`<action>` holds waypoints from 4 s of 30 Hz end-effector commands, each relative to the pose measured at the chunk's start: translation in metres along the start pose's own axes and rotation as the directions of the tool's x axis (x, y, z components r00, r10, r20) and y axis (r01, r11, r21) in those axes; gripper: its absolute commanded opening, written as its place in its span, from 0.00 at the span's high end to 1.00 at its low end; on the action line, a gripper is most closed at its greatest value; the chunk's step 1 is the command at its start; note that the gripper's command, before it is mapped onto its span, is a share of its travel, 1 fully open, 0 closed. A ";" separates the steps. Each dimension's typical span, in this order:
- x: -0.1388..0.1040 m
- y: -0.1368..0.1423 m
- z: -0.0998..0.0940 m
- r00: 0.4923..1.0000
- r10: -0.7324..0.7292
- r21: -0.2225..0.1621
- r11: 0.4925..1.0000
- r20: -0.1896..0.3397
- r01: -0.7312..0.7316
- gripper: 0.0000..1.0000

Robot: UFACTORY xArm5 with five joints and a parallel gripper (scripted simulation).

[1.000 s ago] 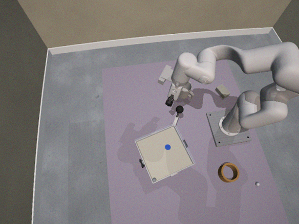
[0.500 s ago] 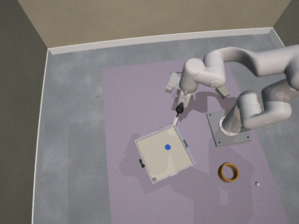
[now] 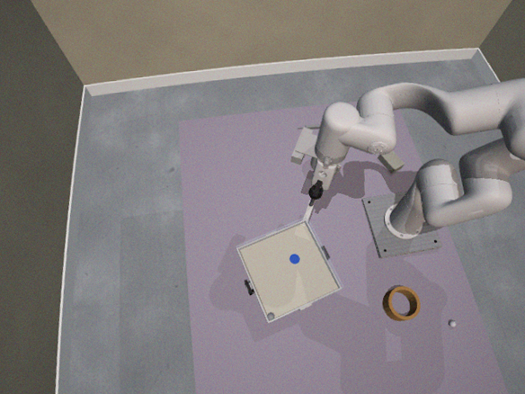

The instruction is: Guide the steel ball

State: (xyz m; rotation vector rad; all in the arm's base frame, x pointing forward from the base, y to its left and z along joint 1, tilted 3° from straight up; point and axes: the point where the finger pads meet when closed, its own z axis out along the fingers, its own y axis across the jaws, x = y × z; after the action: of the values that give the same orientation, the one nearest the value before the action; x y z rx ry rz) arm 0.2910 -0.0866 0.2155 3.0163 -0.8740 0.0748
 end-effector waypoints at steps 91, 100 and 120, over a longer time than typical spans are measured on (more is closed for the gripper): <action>0.002 0.001 0.024 1.000 0.000 0.001 1.000 -0.004 0.000 0.38; 0.002 0.001 0.024 1.000 0.000 0.001 1.000 -0.004 0.000 0.38; 0.002 0.001 0.030 1.000 0.000 0.001 1.000 -0.004 0.000 0.38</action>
State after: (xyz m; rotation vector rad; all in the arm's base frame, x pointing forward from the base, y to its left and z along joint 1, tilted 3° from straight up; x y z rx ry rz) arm 0.2928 -0.0885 0.1863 3.0161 -0.8739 0.0751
